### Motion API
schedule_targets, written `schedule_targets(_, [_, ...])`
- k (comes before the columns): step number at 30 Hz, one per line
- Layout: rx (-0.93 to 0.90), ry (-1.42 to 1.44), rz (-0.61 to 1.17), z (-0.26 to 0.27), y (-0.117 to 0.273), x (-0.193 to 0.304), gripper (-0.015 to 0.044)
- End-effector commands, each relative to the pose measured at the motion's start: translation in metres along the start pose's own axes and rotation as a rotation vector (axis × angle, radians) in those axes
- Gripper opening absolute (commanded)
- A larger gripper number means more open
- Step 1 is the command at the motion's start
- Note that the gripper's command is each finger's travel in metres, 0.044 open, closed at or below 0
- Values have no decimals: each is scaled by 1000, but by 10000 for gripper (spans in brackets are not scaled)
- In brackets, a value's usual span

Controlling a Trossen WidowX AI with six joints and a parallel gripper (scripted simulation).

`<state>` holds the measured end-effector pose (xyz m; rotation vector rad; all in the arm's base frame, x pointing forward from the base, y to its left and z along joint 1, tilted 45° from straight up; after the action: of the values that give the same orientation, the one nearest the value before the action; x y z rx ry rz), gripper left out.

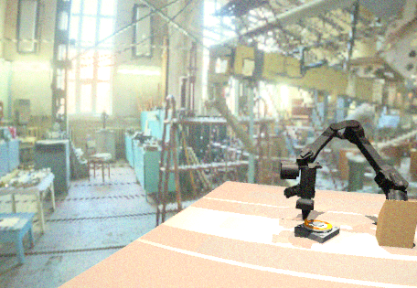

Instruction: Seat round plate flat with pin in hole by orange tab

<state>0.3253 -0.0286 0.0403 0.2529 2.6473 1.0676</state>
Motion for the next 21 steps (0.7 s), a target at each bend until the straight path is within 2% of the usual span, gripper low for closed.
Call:
schedule_targets(1, [-5,1,6,6,-1,1,0])
schedule_targets(21, [-6,1,6,29,1,14,0])
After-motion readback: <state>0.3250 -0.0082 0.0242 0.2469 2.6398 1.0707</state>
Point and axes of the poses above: the point midway between the two fingers, 35 mm back from their tips, its own y axis back along the fingers, its own z axis across the jaws, x = y × z, the point moved 8 cm from there along y, back along the fingers, and after that the axes turned 14 degrees about -y, right-handed, at the moved point
